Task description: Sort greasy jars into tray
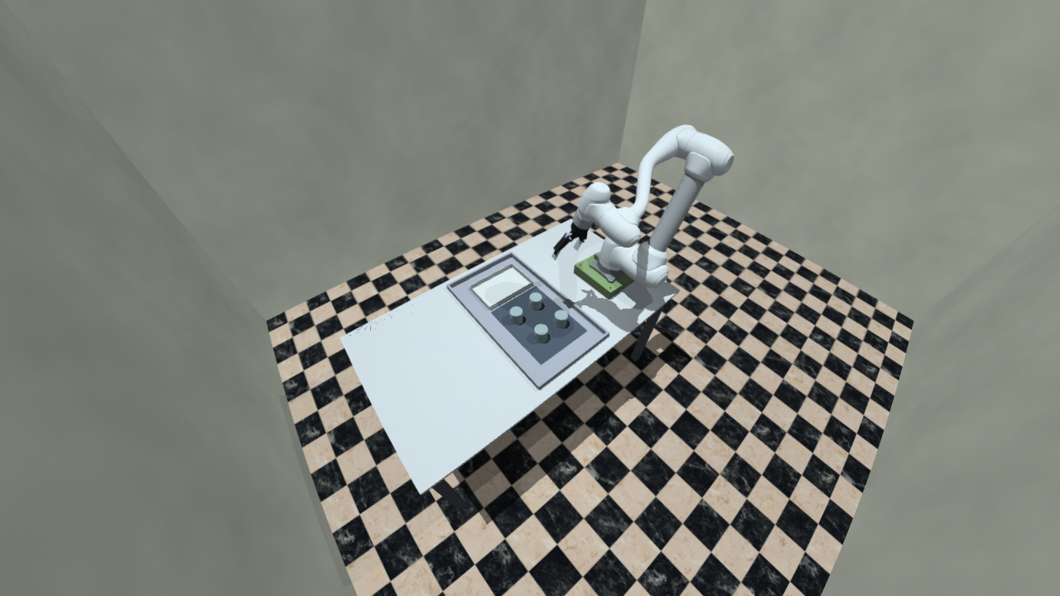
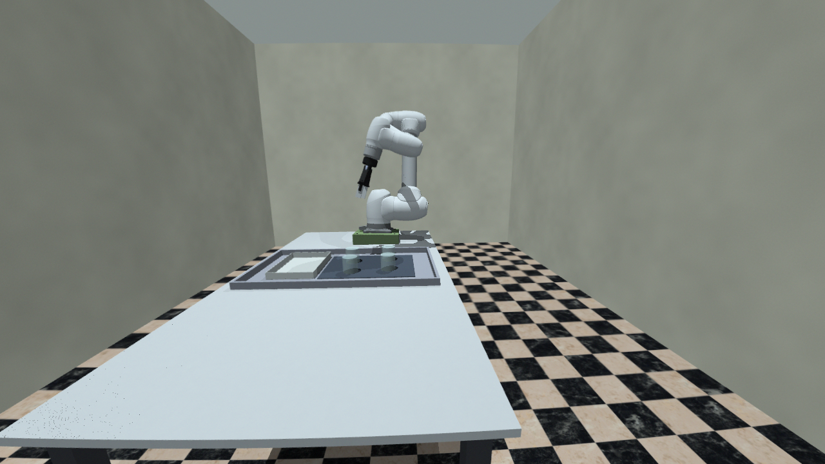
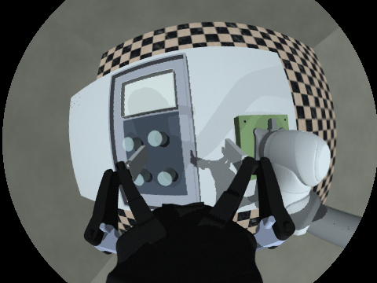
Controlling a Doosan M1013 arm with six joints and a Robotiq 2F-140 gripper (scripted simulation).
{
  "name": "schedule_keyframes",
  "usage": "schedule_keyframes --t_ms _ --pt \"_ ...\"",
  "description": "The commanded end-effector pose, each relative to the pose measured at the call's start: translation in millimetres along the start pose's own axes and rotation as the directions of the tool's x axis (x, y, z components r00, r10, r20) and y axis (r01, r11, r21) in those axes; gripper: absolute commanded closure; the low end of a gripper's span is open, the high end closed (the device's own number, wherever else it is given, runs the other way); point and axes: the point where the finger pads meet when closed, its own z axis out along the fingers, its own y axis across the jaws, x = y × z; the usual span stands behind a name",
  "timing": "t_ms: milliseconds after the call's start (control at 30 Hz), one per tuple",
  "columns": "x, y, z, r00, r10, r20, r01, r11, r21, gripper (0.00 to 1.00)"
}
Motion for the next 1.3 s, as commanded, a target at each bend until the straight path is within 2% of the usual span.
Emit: schedule_keyframes --t_ms 0,1100,1133,1267 --pt "0.0 0.0 0.0 1.000 0.000 0.000 0.000 1.000 0.000 0.00" --pt "0.0 0.0 0.0 1.000 0.000 0.000 0.000 1.000 0.000 0.00" --pt "-8.5 -20.0 6.9 0.989 0.146 0.013 -0.145 0.989 -0.031 0.00" --pt "-8.5 -20.0 6.9 0.989 0.146 0.013 -0.145 0.989 -0.031 0.00"
